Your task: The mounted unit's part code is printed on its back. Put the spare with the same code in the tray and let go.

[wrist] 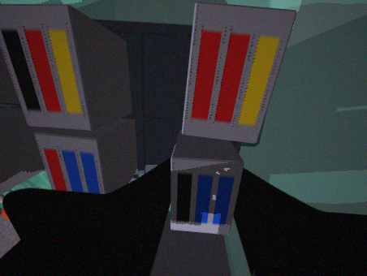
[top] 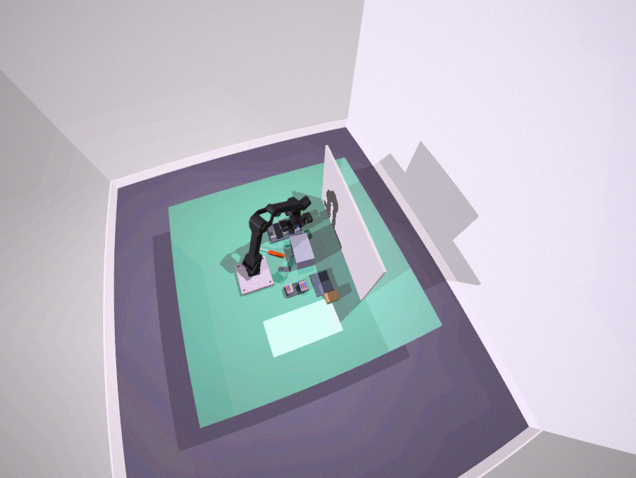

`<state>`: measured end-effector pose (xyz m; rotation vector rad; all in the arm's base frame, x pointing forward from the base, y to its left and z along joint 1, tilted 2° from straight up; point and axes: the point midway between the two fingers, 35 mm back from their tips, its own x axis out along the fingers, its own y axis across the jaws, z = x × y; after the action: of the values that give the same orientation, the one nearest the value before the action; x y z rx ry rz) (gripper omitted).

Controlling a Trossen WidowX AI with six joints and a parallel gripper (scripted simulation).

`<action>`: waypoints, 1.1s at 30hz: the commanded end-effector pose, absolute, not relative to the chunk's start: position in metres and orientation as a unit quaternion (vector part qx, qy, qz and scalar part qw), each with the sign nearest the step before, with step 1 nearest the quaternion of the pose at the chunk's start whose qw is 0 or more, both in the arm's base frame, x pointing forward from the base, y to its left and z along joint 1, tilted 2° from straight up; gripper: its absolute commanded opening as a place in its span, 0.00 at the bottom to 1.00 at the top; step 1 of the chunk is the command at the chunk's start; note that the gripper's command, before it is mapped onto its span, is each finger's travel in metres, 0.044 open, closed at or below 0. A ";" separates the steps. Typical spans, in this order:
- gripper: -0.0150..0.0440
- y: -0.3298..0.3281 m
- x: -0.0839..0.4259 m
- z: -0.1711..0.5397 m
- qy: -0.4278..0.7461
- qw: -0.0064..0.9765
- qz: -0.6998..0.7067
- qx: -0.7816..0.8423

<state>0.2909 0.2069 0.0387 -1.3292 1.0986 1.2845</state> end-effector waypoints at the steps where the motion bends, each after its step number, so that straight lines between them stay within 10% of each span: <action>1: 0.25 0.208 0.293 0.058 0.447 0.478 0.524 -0.545; 33: 0.25 0.209 0.283 0.181 0.447 0.476 0.524 -0.547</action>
<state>0.2840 0.2089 0.1668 -1.3358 1.0935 1.2885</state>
